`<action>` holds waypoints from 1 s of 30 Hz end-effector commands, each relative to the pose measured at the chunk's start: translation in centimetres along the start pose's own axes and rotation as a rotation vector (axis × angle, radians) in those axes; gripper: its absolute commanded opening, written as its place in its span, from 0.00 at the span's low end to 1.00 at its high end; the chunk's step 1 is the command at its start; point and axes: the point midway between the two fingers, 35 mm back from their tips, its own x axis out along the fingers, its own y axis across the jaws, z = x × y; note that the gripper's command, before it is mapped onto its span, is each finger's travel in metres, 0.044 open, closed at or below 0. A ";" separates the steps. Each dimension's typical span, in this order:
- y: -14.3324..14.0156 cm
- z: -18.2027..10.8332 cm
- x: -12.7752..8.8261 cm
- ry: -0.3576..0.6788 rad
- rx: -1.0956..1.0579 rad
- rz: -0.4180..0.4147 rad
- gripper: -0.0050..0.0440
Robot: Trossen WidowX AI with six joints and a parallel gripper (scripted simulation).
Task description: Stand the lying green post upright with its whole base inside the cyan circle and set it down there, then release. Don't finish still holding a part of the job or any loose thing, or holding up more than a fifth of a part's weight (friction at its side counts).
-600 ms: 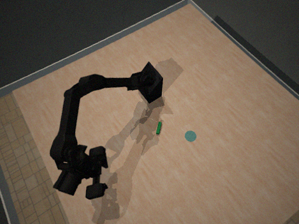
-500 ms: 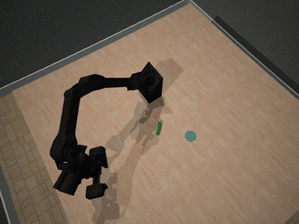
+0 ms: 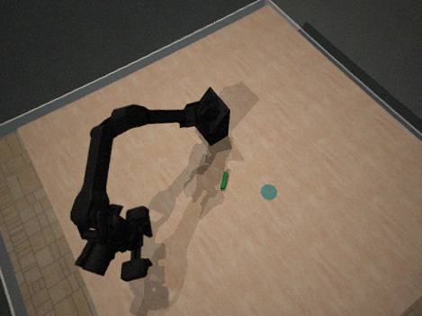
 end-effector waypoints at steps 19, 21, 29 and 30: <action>-8.1 -16.0 7.2 0.025 -0.551 -0.247 0.58; -9.6 -17.6 7.7 0.018 -0.626 -0.270 0.58; -16.6 -22.3 8.7 -0.033 -0.938 -0.345 0.58; -17.5 -22.7 8.7 -0.042 -0.978 -0.352 0.58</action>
